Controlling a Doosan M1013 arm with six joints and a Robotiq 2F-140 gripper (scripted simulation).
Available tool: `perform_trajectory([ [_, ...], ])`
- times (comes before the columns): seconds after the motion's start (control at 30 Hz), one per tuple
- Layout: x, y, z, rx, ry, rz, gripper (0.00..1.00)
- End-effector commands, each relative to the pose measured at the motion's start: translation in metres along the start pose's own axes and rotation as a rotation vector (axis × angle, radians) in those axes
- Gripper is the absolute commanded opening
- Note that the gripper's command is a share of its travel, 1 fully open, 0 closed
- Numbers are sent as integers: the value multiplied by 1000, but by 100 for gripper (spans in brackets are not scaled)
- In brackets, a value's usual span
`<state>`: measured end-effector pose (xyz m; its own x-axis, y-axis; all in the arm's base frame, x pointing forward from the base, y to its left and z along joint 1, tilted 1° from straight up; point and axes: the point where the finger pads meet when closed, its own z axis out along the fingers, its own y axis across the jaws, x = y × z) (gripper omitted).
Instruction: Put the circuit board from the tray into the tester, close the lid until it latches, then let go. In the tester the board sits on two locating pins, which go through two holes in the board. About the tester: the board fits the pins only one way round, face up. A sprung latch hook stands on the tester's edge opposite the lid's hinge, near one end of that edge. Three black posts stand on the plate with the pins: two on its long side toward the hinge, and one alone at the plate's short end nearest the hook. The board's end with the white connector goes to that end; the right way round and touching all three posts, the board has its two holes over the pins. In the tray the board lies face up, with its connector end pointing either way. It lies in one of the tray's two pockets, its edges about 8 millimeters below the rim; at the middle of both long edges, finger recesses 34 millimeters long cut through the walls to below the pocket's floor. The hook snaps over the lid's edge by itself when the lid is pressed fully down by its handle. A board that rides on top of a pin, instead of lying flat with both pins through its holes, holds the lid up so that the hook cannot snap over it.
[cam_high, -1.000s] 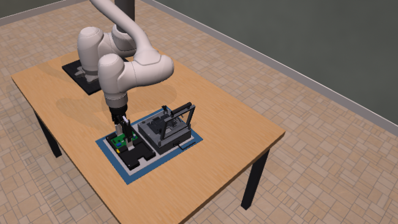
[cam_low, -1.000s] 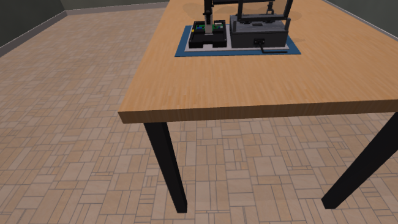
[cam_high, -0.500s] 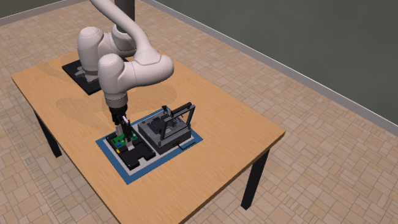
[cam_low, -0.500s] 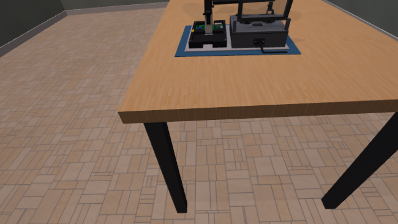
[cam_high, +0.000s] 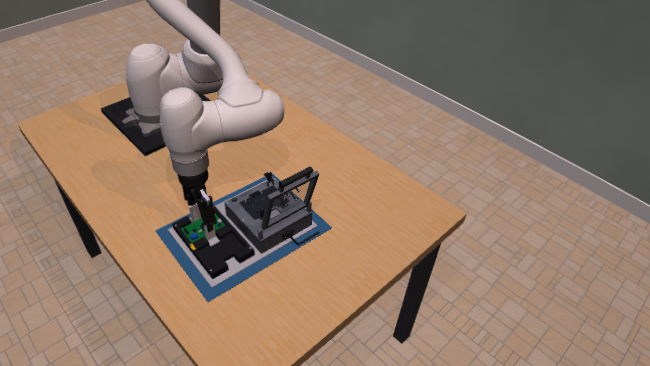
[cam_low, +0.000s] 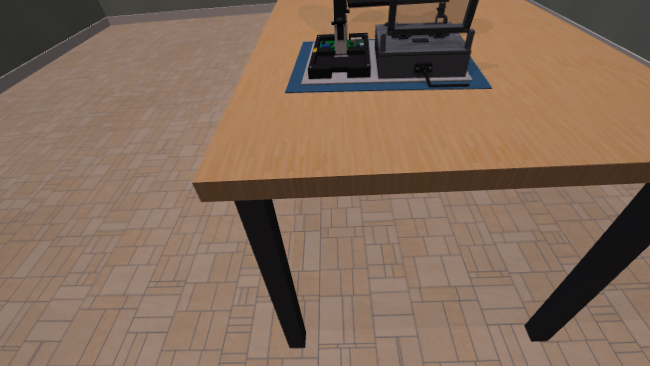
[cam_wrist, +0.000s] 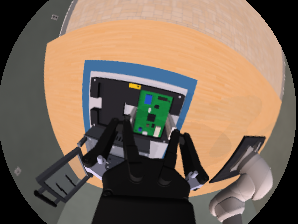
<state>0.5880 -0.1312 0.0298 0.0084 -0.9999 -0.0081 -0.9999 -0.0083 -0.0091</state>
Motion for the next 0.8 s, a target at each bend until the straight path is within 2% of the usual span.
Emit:
perform_trajectory([
  [0.0,0,0,0,0,0,0,49],
  [0.77,0,0,0,0,0,0,47],
])
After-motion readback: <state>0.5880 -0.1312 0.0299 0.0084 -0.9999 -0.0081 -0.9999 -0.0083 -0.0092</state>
